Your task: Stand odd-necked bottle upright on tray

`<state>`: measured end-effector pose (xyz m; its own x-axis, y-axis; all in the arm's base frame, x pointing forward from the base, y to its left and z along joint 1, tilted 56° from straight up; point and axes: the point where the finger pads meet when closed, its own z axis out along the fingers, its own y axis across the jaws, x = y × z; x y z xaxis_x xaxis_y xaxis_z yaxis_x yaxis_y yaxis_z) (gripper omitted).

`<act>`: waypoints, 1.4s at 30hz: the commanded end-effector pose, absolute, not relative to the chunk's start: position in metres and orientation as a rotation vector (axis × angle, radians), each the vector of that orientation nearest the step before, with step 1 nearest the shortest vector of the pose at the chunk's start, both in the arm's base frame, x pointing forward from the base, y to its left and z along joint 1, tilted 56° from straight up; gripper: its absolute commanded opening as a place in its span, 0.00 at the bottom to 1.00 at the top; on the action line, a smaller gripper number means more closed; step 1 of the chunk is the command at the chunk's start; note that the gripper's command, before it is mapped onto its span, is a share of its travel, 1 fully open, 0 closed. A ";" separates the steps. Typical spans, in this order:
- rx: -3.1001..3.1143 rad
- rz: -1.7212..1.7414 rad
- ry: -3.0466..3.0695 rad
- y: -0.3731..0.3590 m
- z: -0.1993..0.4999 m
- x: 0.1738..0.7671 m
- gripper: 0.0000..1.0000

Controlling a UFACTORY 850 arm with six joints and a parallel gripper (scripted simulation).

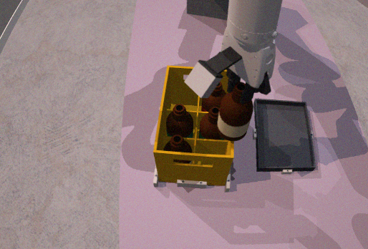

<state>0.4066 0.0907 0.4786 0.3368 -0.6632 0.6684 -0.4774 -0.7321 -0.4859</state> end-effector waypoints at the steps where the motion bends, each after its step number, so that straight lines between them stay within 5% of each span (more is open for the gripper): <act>1: -2.394 -1.348 1.038 0.097 0.476 0.405 0.00; 42: -2.394 -1.348 1.038 0.164 0.436 0.391 0.00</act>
